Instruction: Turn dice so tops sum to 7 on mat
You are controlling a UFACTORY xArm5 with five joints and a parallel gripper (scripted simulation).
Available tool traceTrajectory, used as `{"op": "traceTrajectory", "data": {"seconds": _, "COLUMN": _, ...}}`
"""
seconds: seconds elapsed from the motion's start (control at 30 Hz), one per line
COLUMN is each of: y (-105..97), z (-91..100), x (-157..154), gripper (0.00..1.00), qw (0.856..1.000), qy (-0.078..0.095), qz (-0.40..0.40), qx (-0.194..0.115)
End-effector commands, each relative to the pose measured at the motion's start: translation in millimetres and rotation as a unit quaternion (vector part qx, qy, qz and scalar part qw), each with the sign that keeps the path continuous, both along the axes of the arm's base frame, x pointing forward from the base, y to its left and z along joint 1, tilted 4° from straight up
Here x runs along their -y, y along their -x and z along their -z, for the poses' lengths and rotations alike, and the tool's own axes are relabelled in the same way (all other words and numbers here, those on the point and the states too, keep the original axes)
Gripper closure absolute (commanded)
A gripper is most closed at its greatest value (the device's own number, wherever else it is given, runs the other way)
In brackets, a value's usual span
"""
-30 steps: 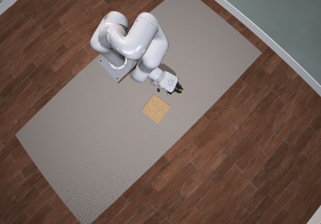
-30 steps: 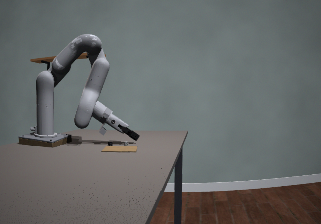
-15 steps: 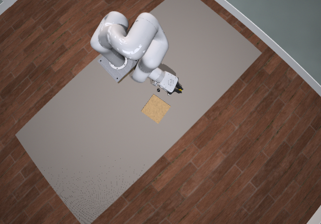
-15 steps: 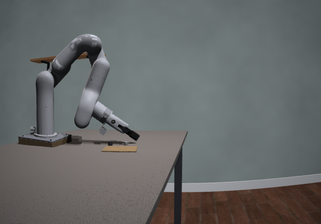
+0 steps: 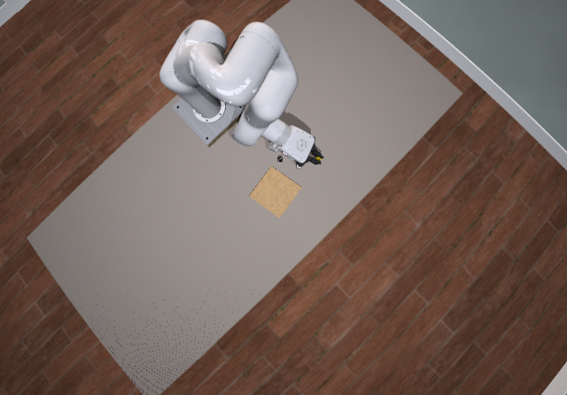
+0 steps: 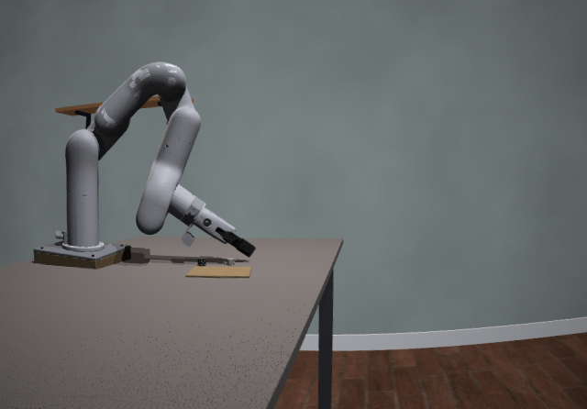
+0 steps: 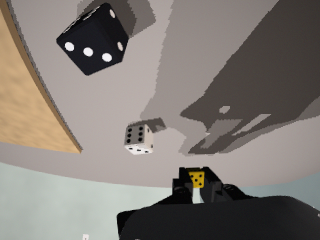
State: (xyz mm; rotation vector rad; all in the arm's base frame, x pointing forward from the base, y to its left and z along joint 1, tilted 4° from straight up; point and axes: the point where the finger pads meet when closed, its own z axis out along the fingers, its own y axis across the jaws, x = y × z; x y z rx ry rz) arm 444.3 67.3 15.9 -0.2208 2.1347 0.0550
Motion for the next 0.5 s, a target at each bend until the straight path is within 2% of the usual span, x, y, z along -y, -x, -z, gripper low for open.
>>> {"op": "traceTrajectory", "data": {"seconds": 0.0, "y": -0.4, "z": -0.8, "x": -0.1, "gripper": 0.89, "qw": 1.0, "qy": 0.0, "qz": 0.0, "qx": 0.001}}
{"op": "traceTrajectory", "data": {"seconds": 0.47, "y": -0.6, "z": 3.2, "x": 0.1, "gripper": 0.89, "qw": 1.0, "qy": 0.0, "qz": 0.0, "qx": 0.001}}
